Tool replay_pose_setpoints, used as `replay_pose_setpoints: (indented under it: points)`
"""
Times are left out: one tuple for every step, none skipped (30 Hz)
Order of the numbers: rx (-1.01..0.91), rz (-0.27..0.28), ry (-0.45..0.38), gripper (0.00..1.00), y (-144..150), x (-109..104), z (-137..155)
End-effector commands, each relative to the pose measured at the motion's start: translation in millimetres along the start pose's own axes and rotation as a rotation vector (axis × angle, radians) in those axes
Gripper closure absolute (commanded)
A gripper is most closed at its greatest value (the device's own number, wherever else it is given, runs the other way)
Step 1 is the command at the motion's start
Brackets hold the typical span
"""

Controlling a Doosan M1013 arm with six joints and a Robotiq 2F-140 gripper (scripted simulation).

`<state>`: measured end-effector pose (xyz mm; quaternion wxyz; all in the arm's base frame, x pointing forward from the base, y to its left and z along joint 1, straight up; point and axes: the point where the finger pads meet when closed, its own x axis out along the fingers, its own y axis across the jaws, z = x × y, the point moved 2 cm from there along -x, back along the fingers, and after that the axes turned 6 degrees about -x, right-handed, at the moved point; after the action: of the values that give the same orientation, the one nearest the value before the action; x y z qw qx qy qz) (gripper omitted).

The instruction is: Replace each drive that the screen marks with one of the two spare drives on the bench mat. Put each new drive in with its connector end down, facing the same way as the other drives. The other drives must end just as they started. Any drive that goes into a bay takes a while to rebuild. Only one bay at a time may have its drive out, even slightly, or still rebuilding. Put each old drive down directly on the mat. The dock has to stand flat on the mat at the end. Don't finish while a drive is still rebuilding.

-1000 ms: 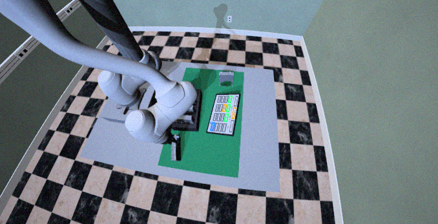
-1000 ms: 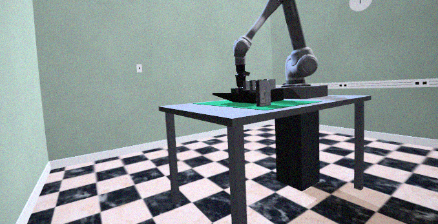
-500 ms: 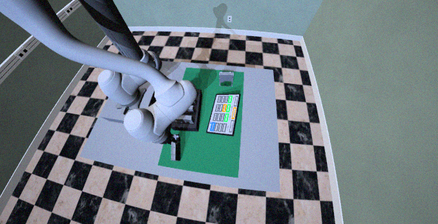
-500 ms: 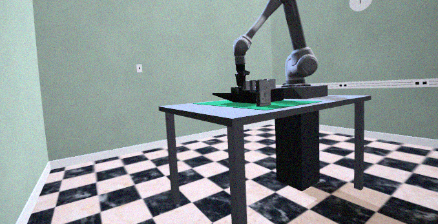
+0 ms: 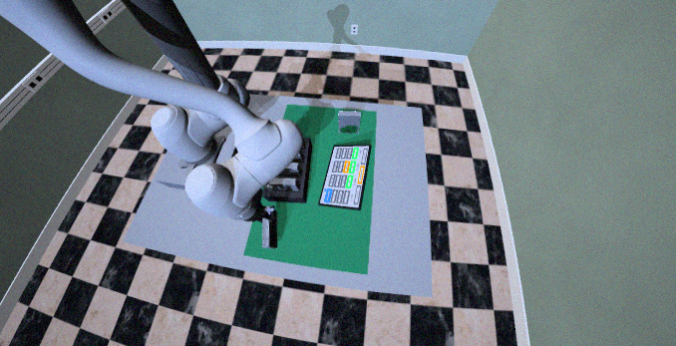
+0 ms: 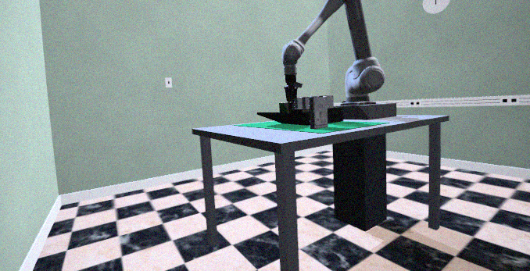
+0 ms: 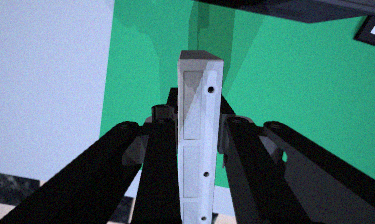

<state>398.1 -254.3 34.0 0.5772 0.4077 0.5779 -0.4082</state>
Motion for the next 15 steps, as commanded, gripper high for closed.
replay_pose_setpoints:
  points:
    - [0.000, 0.001, -0.001, 0.90, 0, -4, 0]
    - [0.000, 0.001, -0.001, 0.90, 0, -6, 0]
    - [0.000, 0.001, -0.001, 0.90, 0, -9, 0]
    - [0.000, 0.001, -0.001, 0.90, 0, -11, 0]
    - [0.000, 0.001, -0.001, 0.90, 0, -13, 0]
    - [0.000, 0.001, -0.001, 0.90, 0, -15, 0]
    - [0.000, 0.001, -0.001, 0.90, 0, -18, 0]
    - [0.000, 0.001, -0.001, 0.90, 0, -20, 0]
    - [0.000, 0.001, -0.001, 0.90, 0, -23, 0]
    - [0.000, 0.001, -0.001, 0.90, 0, -25, 0]
    - [0.000, 0.001, -0.001, 0.90, 0, -28, 0]
    - [0.000, 0.001, -0.001, 0.90, 0, -31, 0]
    - [0.000, 0.001, -0.001, 0.90, 0, -34, 0]
    - [0.000, 0.001, -0.001, 0.90, 0, -36, 0]
    - [0.000, 0.001, -0.001, 0.90, 0, -36, 0]
